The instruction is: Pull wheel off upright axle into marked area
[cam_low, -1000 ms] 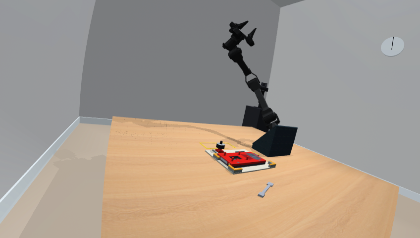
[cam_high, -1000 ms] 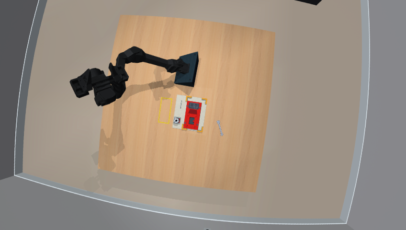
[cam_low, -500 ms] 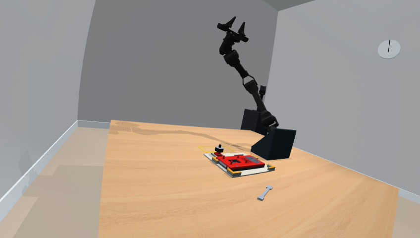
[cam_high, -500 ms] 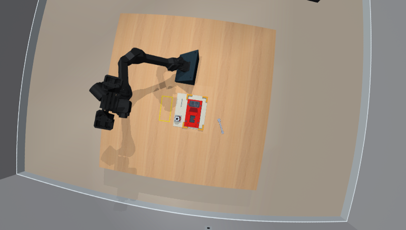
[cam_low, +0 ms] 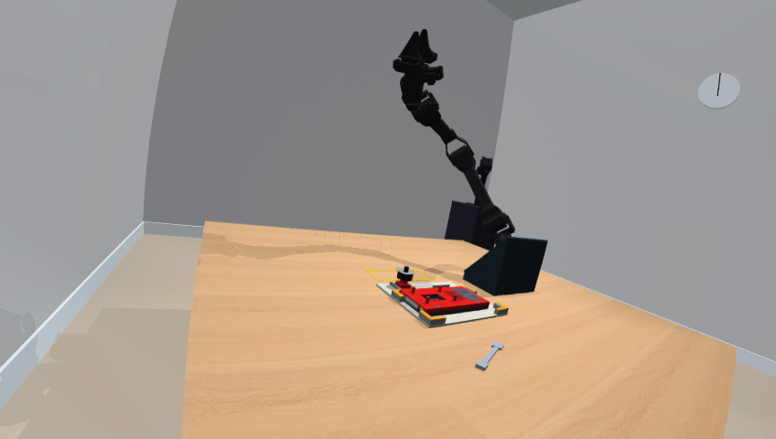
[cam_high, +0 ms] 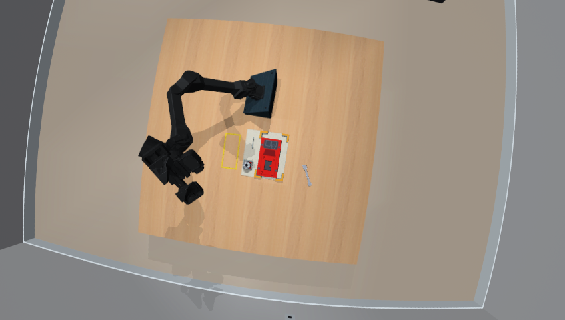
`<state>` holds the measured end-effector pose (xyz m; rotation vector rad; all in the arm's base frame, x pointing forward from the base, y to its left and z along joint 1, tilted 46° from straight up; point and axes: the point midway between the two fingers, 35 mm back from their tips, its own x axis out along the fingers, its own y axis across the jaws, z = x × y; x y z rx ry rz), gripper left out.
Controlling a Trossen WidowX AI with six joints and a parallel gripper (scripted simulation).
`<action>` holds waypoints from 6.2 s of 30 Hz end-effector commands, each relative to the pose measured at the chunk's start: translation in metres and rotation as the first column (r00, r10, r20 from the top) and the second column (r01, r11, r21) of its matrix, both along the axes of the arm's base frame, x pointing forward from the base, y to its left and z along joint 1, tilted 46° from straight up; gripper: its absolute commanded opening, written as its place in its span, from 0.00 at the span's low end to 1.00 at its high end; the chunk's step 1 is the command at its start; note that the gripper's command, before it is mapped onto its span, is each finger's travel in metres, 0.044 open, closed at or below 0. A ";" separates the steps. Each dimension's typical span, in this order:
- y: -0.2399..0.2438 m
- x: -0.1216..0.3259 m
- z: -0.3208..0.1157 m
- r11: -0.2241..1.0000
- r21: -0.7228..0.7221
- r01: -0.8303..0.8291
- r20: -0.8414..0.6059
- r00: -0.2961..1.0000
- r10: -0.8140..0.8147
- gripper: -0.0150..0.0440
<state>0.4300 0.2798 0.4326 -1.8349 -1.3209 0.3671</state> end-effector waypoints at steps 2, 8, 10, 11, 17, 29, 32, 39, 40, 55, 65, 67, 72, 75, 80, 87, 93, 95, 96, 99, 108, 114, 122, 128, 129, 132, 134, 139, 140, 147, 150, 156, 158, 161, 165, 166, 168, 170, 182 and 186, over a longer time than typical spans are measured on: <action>-0.007 0.029 -0.039 0.996 0.029 0.085 -0.289 0.954 -0.073 0.76; -0.021 0.057 -0.086 0.974 0.045 0.221 -0.598 0.787 -0.151 0.76; -0.027 0.064 -0.102 0.961 0.042 0.273 -0.683 0.710 -0.172 0.76; -0.030 0.067 -0.110 0.953 0.038 0.299 -0.722 0.668 -0.181 0.76; -0.051 0.082 -0.162 0.886 -0.014 0.464 -0.896 0.387 -0.217 0.76; -0.103 0.082 -0.264 0.624 -0.257 0.738 -0.966 -0.191 -0.172 0.76; -0.118 0.076 -0.287 0.531 -0.334 0.778 -0.941 -0.311 -0.136 0.76; -0.157 0.054 -0.335 0.276 -0.512 0.813 -0.850 -0.527 -0.023 0.76; -0.162 0.050 -0.341 0.237 -0.535 0.811 -0.835 -0.550 -0.006 0.76; -0.251 -0.027 -0.398 -0.417 -0.693 0.588 -0.704 -0.676 0.217 0.76; -0.300 -0.074 -0.398 -0.739 -0.545 0.396 -0.739 -0.644 0.200 0.76; -0.300 -0.074 -0.398 -0.739 -0.545 0.396 -0.739 -0.644 0.200 0.76; -0.301 -0.070 -0.397 -0.739 -0.544 0.396 -0.739 -0.644 0.200 0.76; -0.301 -0.064 -0.397 -0.739 -0.544 0.396 -0.739 -0.643 0.199 0.76; -0.307 -0.063 -0.403 -0.739 -0.545 0.396 -0.739 -0.643 0.200 0.76; -0.334 -0.065 -0.428 -0.739 -0.544 0.397 -0.739 -0.643 0.199 0.76; -0.354 -0.070 -0.445 -0.741 -0.542 0.396 -0.740 -0.643 0.197 0.76; -0.355 -0.070 -0.447 -0.741 -0.542 0.396 -0.740 -0.643 0.197 0.76; -0.355 -0.070 -0.447 -0.741 -0.542 0.396 -0.740 -0.643 0.197 0.76; -0.353 -0.069 -0.444 -0.741 -0.543 0.395 -0.742 -0.639 0.204 0.67; -0.353 -0.069 -0.444 -0.741 -0.543 0.395 -0.742 -0.639 0.204 0.51; -0.353 -0.069 -0.444 -0.741 -0.543 0.395 -0.742 -0.639 0.203 0.27; -0.351 -0.068 -0.442 -0.741 -0.543 0.395 -0.742 -0.639 0.203 0.25; -0.349 -0.068 -0.441 -0.741 -0.543 0.395 -0.742 -0.639 0.203 0.25; -0.349 -0.068 -0.440 -0.741 -0.543 0.395 -0.741 -0.640 0.203 0.25; -0.348 -0.068 -0.440 -0.741 -0.543 0.395 -0.741 -0.640 0.203 0.25; -0.348 -0.068 -0.439 -0.741 -0.543 0.395 -0.741 -0.640 0.203 0.25; -0.347 -0.068 -0.438 -0.741 -0.544 0.395 -0.741 -0.640 0.203 0.25; -0.346 -0.068 -0.438 -0.741 -0.544 0.395 -0.741 -0.640 0.203 0.25; -0.345 -0.068 -0.436 -0.740 -0.544 0.395 -0.741 -0.640 0.202 0.25; -0.344 -0.068 -0.436 -0.740 -0.544 0.395 -0.741 -0.640 0.202 0.25; -0.342 -0.067 -0.434 -0.740 -0.544 0.395 -0.741 -0.641 0.202 0.25; -0.342 -0.067 -0.434 -0.740 -0.544 0.395 -0.741 -0.641 0.202 0.25; -0.341 -0.067 -0.433 -0.740 -0.544 0.395 -0.741 -0.641 0.202 0.25; -0.340 -0.067 -0.432 -0.740 -0.544 0.395 -0.741 -0.641 0.202 0.25; -0.340 -0.067 -0.432 -0.740 -0.544 0.395 -0.741 -0.641 0.202 0.25; -0.340 -0.067 -0.432 -0.740 -0.544 0.396 -0.741 -0.641 0.201 0.25; -0.339 -0.067 -0.431 -0.740 -0.544 0.396 -0.741 -0.641 0.201 0.25; -0.336 -0.067 -0.429 -0.740 -0.544 0.396 -0.740 -0.641 0.201 0.25; -0.335 -0.067 -0.428 -0.740 -0.544 0.396 -0.740 -0.642 0.201 0.25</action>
